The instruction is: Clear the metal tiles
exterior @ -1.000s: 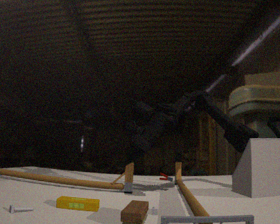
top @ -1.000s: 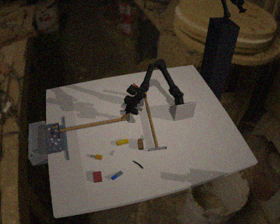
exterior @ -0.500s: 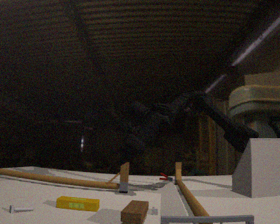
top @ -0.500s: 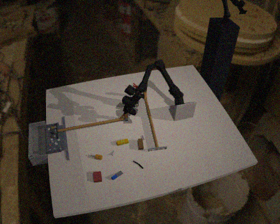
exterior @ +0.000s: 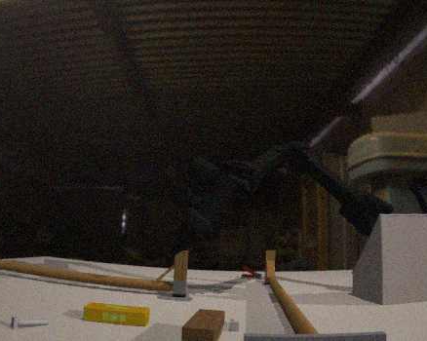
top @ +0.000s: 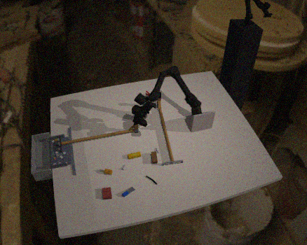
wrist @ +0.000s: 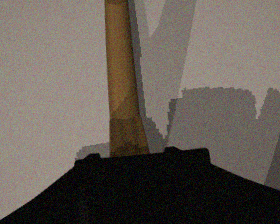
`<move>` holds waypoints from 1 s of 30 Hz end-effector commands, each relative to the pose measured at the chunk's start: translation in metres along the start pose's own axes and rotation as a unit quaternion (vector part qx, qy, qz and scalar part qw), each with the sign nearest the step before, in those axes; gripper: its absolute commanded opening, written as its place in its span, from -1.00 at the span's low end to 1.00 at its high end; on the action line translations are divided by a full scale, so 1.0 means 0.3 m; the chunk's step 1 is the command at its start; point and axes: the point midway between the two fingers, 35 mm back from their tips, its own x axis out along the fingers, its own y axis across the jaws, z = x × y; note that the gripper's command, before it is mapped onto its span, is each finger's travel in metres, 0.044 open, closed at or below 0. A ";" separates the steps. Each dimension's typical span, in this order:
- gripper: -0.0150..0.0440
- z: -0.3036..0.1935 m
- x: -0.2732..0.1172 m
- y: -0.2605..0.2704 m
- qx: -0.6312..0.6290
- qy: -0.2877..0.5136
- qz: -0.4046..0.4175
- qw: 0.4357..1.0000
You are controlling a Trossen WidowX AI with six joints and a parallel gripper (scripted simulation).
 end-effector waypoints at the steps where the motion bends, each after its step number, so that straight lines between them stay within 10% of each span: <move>1: -0.49 0.029 0.002 -0.004 0.001 -0.007 0.001 1.000; 30: -0.49 0.112 0.060 -0.005 0.001 -0.008 0.001 1.000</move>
